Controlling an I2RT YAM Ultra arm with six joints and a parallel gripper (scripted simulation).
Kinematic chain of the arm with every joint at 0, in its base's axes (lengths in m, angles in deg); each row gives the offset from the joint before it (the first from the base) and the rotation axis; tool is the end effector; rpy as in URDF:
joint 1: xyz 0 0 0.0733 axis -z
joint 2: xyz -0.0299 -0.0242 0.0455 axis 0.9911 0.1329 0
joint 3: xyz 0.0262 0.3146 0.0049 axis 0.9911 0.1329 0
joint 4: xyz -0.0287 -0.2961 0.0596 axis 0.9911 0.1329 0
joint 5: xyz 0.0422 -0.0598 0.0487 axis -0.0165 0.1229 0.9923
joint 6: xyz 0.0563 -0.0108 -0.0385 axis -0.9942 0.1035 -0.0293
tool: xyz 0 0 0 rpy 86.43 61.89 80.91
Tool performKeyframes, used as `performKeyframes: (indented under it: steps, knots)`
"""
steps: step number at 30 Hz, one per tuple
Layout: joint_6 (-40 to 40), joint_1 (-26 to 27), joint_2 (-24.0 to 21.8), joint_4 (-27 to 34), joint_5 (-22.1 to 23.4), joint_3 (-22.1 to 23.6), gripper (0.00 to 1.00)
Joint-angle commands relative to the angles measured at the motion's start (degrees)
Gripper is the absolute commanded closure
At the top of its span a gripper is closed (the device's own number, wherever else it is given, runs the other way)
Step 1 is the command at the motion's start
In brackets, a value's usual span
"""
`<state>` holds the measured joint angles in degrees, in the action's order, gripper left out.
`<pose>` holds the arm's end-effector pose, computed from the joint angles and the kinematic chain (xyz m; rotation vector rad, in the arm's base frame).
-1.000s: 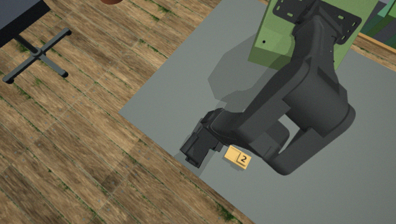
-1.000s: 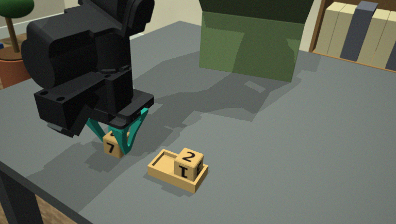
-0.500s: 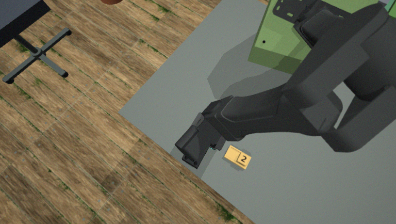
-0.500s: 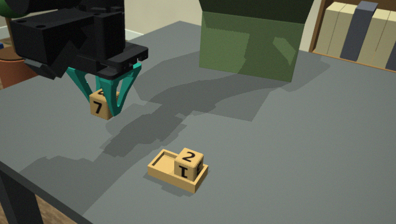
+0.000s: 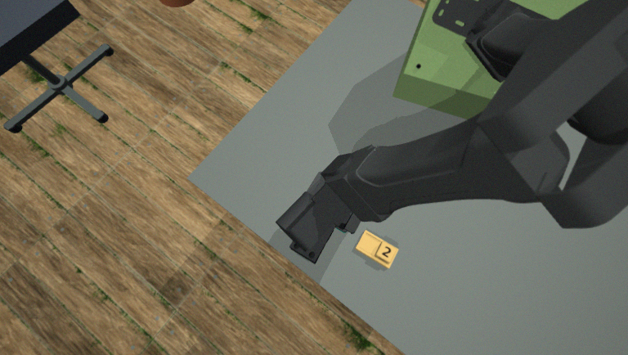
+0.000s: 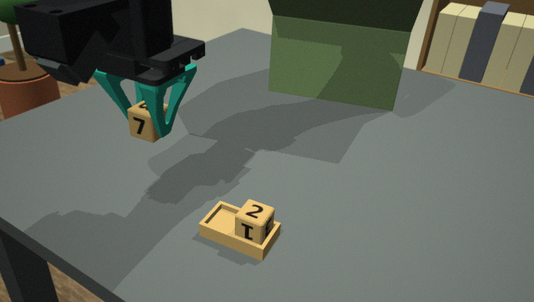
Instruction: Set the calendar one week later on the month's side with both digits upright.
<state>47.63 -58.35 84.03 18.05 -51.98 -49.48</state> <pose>0.3297 -0.1206 0.2241 0.0255 2.2837 0.1729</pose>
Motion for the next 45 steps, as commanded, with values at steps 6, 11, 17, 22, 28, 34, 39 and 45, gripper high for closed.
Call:
performKeyframes:
  steps: [6, 11, 17, 22, 28, 34, 39, 45]
  knots:
    - [-8.6, 5.7, 2.8, 0.3, 3.8, -1.3, 0.73]
    - [-14.3, 9.3, 5.0, 0.3, 6.1, -2.1, 0.73]
    - [-14.3, 9.3, 5.0, 0.3, 6.1, -2.1, 0.73]
    - [-14.3, 9.3, 5.0, 0.3, 6.1, -2.1, 0.73]
    - [-14.6, 8.9, 5.6, -0.4, 5.9, -2.1, 0.73]
    - [-16.0, 7.3, 8.9, -4.0, 4.8, -2.5, 0.73]
    - [-17.0, 6.1, 11.5, -6.5, 4.0, -3.1, 0.73]
    - [-19.0, 3.7, 17.3, -11.5, 2.4, -4.8, 0.73]
